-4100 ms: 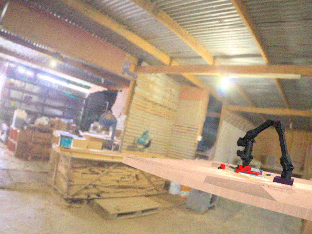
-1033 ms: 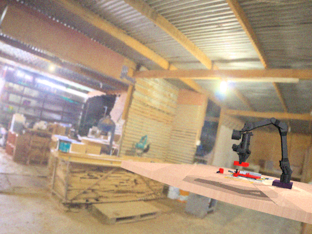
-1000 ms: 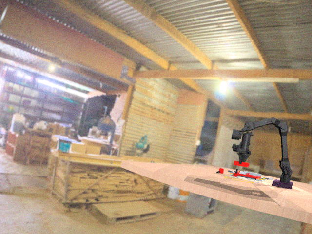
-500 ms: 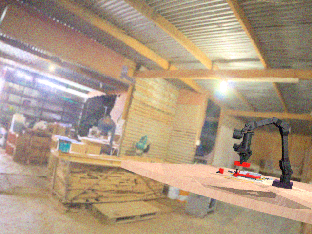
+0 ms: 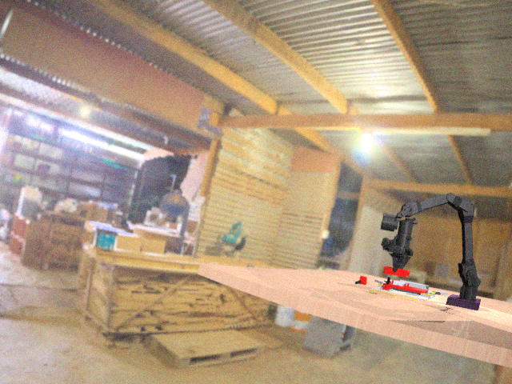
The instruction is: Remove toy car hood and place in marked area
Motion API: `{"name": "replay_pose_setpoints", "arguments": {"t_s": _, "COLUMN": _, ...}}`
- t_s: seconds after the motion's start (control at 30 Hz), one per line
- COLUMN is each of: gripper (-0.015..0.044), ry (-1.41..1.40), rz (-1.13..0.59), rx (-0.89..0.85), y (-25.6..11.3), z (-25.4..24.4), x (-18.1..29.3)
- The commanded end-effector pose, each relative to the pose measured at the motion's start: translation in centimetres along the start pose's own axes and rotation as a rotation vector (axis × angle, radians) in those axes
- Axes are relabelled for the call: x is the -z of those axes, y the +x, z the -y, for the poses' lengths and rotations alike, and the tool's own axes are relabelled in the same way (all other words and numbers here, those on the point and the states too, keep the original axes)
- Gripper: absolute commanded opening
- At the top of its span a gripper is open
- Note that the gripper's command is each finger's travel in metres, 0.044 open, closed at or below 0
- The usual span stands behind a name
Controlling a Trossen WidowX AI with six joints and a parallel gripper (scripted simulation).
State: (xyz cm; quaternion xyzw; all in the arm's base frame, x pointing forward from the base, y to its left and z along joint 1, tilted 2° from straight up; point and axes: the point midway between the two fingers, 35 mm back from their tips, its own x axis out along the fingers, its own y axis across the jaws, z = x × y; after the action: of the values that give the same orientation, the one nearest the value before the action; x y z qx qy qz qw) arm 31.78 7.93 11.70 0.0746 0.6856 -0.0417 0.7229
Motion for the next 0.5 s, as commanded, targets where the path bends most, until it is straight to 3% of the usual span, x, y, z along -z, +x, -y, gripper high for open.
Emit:
{"name": "replay_pose_setpoints", "arguments": {"t_s": 0.0, "gripper": 0.0000, "ry": 0.003, "rz": 0.002, "rx": 0.004, "y": 0.4, "z": 0.0, "x": -0.1}}
{"name": "replay_pose_setpoints", "arguments": {"t_s": 0.47, "gripper": 0.0000, "ry": 0.003, "rz": 0.002, "rx": 0.004, "y": 1.5, "z": 0.0, "x": -0.1}}
